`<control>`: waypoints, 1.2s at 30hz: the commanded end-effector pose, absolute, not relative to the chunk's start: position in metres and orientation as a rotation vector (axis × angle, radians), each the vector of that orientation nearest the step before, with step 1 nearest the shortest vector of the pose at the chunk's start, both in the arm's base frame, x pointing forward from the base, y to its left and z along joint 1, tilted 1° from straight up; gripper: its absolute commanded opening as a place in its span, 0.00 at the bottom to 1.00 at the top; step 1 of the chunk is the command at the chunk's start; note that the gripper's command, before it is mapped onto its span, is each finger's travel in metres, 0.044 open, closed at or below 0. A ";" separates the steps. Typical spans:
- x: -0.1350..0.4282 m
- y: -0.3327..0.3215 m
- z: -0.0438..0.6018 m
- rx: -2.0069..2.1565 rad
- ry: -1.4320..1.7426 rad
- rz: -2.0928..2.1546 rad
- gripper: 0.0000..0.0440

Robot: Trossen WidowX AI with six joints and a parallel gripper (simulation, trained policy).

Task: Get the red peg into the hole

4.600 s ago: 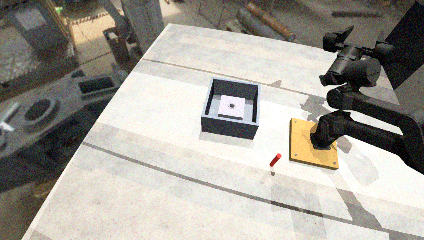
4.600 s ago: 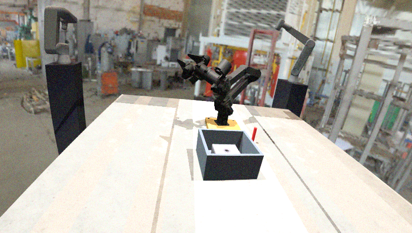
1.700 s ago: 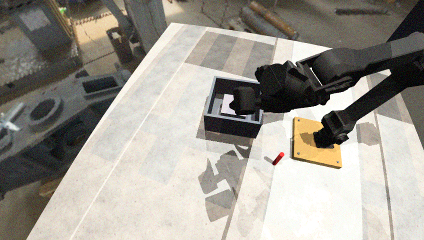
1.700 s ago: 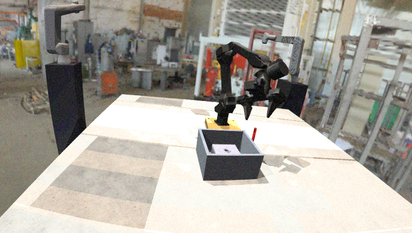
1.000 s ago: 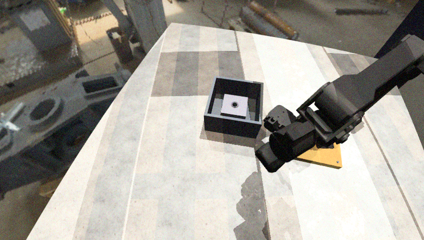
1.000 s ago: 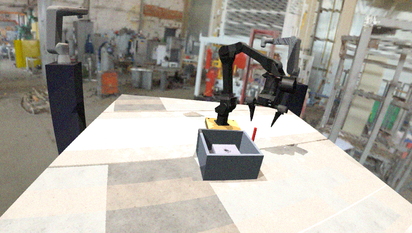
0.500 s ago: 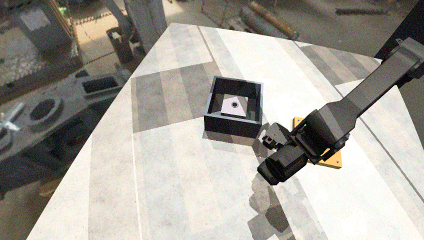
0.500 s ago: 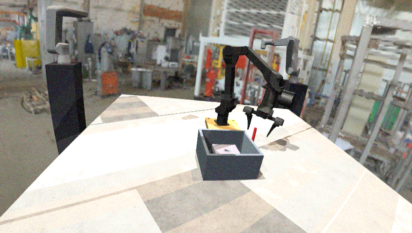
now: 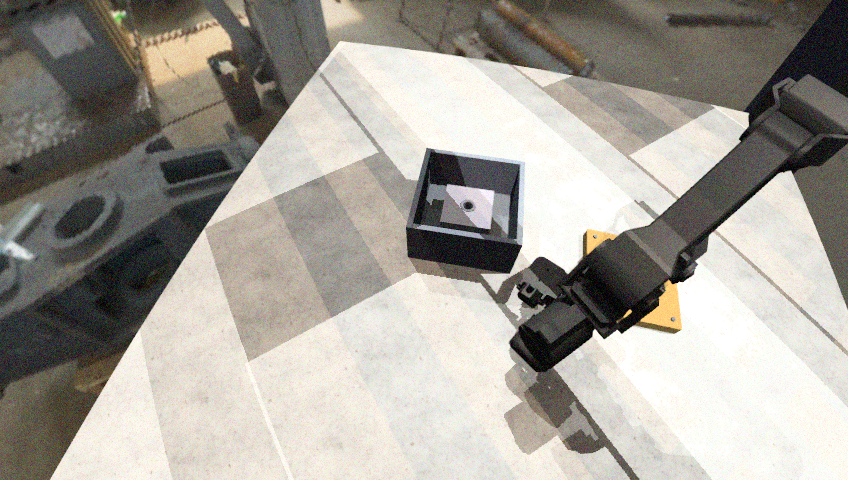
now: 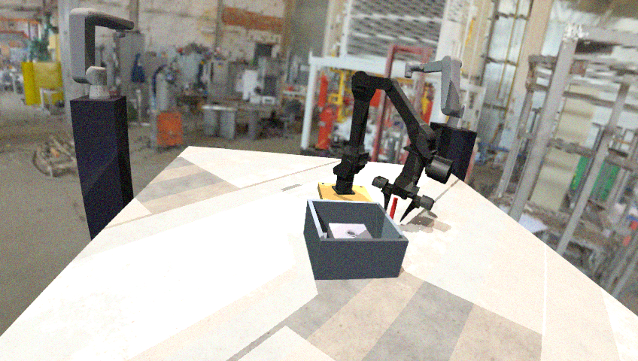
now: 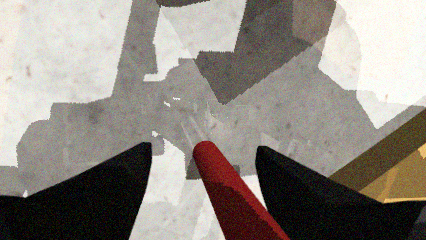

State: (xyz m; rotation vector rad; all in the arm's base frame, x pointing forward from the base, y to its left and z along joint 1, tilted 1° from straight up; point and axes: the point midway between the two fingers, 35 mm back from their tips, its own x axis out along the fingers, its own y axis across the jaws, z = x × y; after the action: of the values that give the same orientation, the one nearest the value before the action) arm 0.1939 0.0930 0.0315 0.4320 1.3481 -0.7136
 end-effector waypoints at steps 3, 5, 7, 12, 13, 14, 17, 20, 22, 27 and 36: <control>0.192 0.090 0.026 0.421 1.370 -0.736 0.23; 0.191 0.089 0.025 0.412 1.376 -0.746 0.11; 0.191 0.089 0.025 0.402 1.382 -0.752 0.02; 0.201 0.079 0.046 0.375 1.323 -0.754 0.00; 0.202 0.077 0.050 0.370 1.315 -0.756 0.00; 0.203 0.075 0.055 0.366 1.307 -0.757 0.00; 0.207 0.070 0.069 0.358 1.279 -0.760 0.00; 0.212 0.064 0.085 0.359 1.248 -0.765 0.00; 0.216 0.061 0.095 0.366 1.226 -0.770 0.00; 0.227 0.049 0.119 0.393 1.169 -0.801 0.00; 0.248 0.017 0.141 0.464 1.076 -0.882 0.00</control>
State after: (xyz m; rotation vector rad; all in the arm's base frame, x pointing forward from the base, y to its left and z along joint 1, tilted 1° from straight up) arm 0.2427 0.0242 0.1364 0.4525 1.0982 -0.8683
